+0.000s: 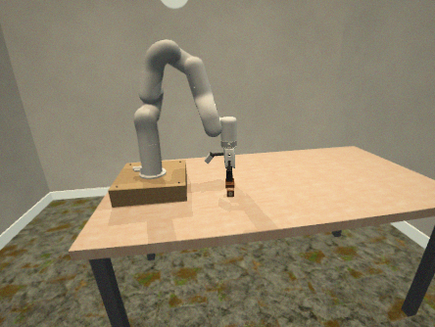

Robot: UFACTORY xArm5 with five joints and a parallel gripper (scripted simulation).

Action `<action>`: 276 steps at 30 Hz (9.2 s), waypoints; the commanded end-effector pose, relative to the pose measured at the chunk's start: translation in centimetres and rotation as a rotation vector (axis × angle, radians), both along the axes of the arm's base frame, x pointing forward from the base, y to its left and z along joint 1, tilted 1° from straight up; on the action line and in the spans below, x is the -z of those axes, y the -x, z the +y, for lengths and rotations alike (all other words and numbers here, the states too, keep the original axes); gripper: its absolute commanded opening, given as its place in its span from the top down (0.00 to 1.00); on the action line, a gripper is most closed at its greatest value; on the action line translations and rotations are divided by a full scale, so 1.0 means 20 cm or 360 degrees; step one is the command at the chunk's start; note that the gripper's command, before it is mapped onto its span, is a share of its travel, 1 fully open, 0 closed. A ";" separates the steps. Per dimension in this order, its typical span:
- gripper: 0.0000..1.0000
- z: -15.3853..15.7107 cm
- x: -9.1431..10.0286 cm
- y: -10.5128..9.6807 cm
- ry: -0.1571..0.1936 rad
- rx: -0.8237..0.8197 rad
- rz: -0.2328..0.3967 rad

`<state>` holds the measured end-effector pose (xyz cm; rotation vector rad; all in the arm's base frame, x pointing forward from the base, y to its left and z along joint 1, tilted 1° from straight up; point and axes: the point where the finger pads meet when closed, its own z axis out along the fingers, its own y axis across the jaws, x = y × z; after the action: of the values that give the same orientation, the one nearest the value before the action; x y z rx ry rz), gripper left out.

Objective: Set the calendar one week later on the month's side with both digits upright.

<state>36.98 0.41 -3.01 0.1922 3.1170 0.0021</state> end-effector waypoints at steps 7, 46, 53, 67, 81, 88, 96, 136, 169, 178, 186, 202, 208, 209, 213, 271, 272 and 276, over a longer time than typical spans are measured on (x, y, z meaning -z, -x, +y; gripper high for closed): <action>0.71 0.00 0.01 -0.01 0.0000 0.0000 -0.0005; 0.71 0.00 0.01 -0.01 0.0000 0.0000 -0.0005; 0.71 0.00 0.01 -0.01 0.0000 0.0000 -0.0005; 0.71 0.00 0.01 -0.01 0.0000 0.0000 -0.0005; 0.71 0.00 0.01 -0.01 0.0000 0.0000 -0.0005; 0.71 0.00 0.01 -0.01 0.0000 0.0000 -0.0005; 0.63 0.00 0.01 -0.01 0.0000 0.0000 -0.0005; 0.51 0.00 -0.34 0.00 0.0000 0.0000 -0.0005; 0.00 0.00 -0.44 0.00 0.0000 0.0001 -0.0005; 0.00 -0.08 -0.42 0.00 -0.0005 0.0334 -0.0005; 0.00 -0.17 -0.41 0.00 -0.0011 0.0699 -0.0006; 0.00 -0.35 -0.38 0.02 -0.0023 0.1422 -0.0007; 0.00 -0.40 -0.37 0.03 -0.0025 0.1586 -0.0008; 0.00 -0.43 -0.37 0.03 -0.0028 0.1743 -0.0008; 0.00 -0.47 -0.36 0.04 -0.0030 0.1891 -0.0009; 0.51 -0.62 -0.33 0.08 -0.0041 0.2509 -0.0012; 0.51 -0.62 -0.33 0.08 -0.0041 0.2509 -0.0012; 0.51 -0.62 -0.33 0.08 -0.0041 0.2509 -0.0012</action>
<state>35.30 -11.98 3.55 2.3480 2.0625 0.0147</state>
